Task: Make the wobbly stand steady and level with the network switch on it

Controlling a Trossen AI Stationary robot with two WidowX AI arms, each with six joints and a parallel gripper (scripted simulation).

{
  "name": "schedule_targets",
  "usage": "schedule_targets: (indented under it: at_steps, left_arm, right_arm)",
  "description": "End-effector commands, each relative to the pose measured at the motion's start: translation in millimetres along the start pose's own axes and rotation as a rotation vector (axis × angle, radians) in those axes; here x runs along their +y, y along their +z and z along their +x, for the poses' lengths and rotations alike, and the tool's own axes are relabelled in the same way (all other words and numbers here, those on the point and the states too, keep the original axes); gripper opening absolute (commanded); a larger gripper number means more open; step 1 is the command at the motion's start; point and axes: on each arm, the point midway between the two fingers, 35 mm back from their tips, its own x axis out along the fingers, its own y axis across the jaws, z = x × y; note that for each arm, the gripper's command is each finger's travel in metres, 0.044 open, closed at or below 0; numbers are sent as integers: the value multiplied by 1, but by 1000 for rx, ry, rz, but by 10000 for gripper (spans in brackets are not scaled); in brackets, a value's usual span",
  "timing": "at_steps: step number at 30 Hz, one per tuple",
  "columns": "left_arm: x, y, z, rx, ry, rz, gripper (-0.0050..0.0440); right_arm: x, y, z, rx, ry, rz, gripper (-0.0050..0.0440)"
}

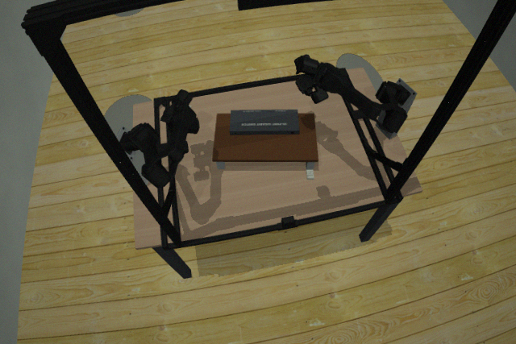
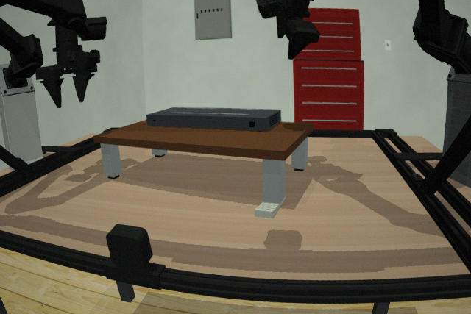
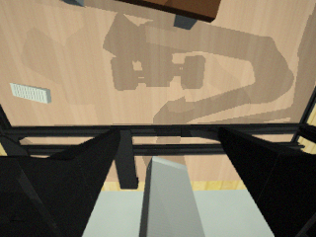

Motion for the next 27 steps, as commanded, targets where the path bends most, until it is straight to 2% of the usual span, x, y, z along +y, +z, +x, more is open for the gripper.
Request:
schedule_targets:
  at_steps: [1,4,11,21,27]
  left_arm:
    - [0,0,0,0,0,0,440]
    - [0,0,0,0,0,0,440]
    - [0,0,0,0,0,0,440]
    - [0,0,0,0,0,0,440]
    - [0,0,0,0,0,0,440]
  right_arm:
    - [41,-43,3,66,136,59,440]
    - [71,-70,2,103,234,111,440]
    - [69,-70,5,110,237,126,440]
    - [173,-141,-16,175,550,334,440]
    - [173,-141,-16,175,550,334,440]
